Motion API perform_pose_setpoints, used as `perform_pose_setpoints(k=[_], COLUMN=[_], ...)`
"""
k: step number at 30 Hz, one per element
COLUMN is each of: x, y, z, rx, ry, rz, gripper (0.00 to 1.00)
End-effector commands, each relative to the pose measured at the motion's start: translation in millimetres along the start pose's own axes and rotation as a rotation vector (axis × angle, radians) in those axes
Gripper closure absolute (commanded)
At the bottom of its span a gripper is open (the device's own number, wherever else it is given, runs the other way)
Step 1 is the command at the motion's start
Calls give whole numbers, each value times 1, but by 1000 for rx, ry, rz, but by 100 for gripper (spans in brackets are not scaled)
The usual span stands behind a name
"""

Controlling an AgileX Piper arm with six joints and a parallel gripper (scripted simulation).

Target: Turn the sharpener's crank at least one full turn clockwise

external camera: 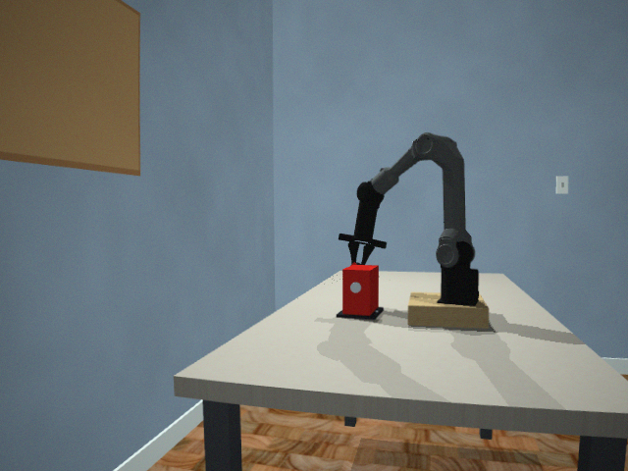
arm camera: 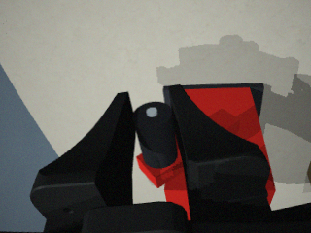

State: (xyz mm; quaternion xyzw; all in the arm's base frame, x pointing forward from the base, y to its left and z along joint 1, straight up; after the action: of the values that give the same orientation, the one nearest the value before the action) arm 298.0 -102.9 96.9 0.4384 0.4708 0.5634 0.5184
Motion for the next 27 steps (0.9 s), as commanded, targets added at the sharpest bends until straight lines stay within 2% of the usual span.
perform_pose_setpoints(k=[1, 27], x=[0, 1], y=[-2, -30], z=[2, 8], rx=[0, 3], ry=[1, 1], rz=[-1, 1], gripper=[80, 80])
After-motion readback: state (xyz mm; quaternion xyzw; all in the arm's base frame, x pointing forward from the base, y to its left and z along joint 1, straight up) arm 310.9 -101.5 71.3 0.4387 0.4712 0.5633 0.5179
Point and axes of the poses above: the point where the finger pads meet when closed, its own y axis back along the fingers, its own z axis across the jaws, x = y × z, the point moved 3 cm from there along y, back along the fingers, and after that the axes turned 2 degrees about -y, right-handed, at the moved point
